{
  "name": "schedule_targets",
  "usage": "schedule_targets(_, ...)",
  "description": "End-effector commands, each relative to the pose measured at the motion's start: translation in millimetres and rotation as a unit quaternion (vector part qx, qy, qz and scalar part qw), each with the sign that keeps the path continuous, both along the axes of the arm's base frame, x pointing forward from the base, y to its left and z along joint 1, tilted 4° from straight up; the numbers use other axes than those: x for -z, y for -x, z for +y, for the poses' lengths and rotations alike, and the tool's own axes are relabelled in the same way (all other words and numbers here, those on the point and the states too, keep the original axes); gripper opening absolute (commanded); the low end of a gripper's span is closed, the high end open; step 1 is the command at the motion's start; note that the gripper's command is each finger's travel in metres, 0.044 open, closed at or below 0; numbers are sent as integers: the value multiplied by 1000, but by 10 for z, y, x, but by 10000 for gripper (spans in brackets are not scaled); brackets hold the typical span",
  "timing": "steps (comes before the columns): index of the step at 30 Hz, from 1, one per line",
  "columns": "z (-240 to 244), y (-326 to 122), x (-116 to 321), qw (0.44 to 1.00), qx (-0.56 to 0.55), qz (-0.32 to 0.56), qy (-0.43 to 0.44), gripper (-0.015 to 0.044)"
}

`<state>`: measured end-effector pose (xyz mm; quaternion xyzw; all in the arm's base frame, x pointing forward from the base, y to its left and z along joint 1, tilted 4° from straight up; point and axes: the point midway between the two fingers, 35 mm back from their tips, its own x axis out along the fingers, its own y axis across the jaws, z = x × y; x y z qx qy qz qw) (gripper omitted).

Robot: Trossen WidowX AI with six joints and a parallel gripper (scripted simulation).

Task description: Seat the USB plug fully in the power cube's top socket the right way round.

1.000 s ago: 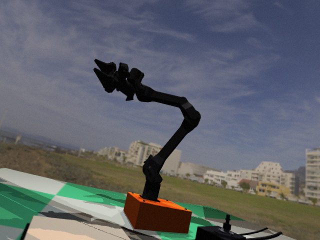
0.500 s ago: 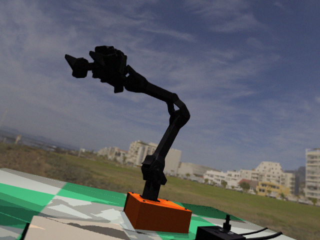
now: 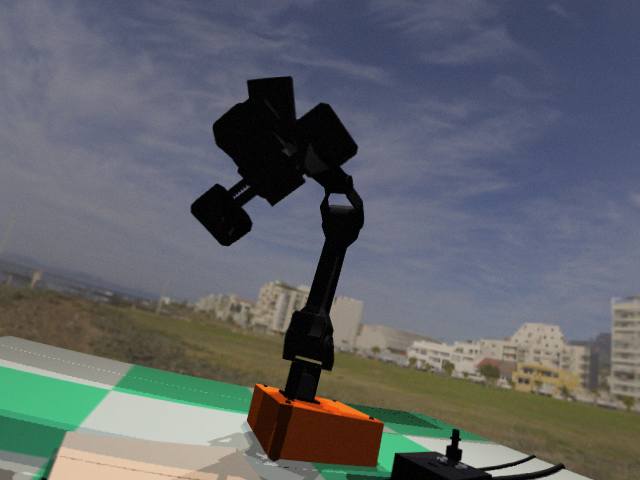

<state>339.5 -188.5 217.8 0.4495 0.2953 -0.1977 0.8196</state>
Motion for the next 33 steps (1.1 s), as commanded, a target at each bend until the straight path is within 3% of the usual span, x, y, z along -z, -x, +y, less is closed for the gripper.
schedule_targets(1, 485, -189, 216, 996, -1, 57, -67, 440)
schedule_targets(9, 1745, -212, 782, 956, 32, 242, -163, 440)
schedule_targets(17, 2710, 266, 1170, 903, 106, 395, -128, 440)
schedule_targets(33, 2834, 354, 1271, 895, 128, 413, -115, 440)
